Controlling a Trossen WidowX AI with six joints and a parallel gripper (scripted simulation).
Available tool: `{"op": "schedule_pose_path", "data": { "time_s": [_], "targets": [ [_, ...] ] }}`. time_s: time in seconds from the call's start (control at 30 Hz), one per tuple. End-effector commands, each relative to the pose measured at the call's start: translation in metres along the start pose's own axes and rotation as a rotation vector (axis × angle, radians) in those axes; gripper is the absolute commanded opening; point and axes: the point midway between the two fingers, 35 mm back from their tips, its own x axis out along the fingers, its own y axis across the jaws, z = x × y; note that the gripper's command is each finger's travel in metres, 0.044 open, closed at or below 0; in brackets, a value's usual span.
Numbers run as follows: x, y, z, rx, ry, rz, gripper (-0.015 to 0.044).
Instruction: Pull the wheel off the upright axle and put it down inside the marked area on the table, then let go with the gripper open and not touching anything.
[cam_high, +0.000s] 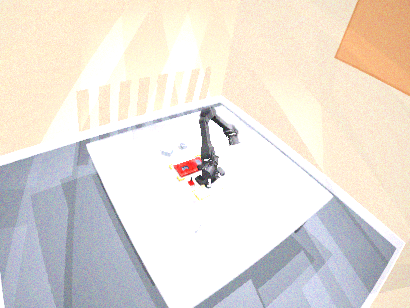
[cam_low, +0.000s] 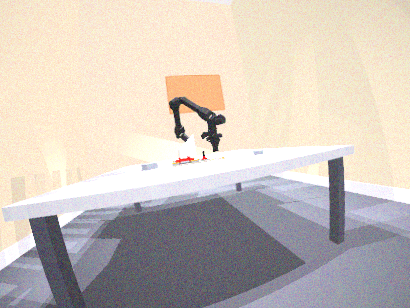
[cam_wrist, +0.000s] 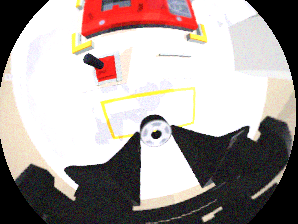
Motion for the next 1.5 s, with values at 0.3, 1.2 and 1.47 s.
{"op": "schedule_pose_path", "data": {
  "time_s": [0.3, 1.2, 1.47],
  "targets": [
    [0.044, -0.008, 0.003, -0.007, -0.011, -0.016, 0.0026],
    [-0.053, -0.069, 0.027, -0.012, -0.007, -0.013, 0.044],
    [-0.062, -0.087, 0.036, -0.011, -0.01, -0.016, 0.044]
  ]
}}
